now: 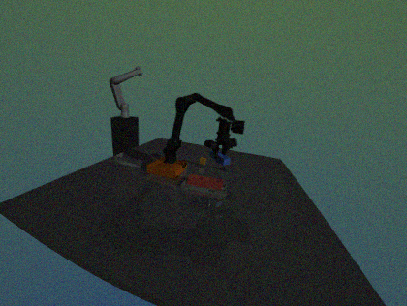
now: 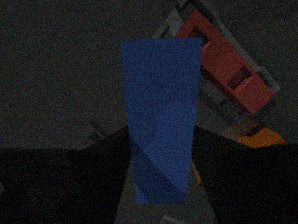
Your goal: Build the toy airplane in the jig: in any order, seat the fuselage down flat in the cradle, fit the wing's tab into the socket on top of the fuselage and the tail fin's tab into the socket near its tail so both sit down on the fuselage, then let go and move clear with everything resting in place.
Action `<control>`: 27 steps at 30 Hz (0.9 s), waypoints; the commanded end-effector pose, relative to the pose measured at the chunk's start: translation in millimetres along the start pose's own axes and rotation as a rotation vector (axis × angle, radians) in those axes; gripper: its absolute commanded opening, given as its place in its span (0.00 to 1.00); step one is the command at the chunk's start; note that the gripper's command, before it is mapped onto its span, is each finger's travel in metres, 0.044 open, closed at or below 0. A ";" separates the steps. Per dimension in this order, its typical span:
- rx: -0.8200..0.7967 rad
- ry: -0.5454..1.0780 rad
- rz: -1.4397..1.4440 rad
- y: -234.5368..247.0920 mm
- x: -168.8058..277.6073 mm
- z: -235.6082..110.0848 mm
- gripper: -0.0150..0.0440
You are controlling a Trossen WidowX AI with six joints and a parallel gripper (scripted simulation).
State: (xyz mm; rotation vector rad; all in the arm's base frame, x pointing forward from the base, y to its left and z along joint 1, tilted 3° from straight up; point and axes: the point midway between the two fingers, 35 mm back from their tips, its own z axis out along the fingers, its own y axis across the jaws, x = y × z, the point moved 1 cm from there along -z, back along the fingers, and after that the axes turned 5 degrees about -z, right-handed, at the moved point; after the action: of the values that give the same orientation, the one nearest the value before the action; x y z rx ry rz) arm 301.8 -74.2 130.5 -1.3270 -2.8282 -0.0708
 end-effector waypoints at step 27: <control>0.001 -0.012 0.479 -92.3 -20.3 16.8 0.25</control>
State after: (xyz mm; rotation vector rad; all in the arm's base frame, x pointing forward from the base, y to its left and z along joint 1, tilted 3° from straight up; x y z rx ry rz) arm 251.4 -140.7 109.6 -1.8876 -2.4764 -0.0621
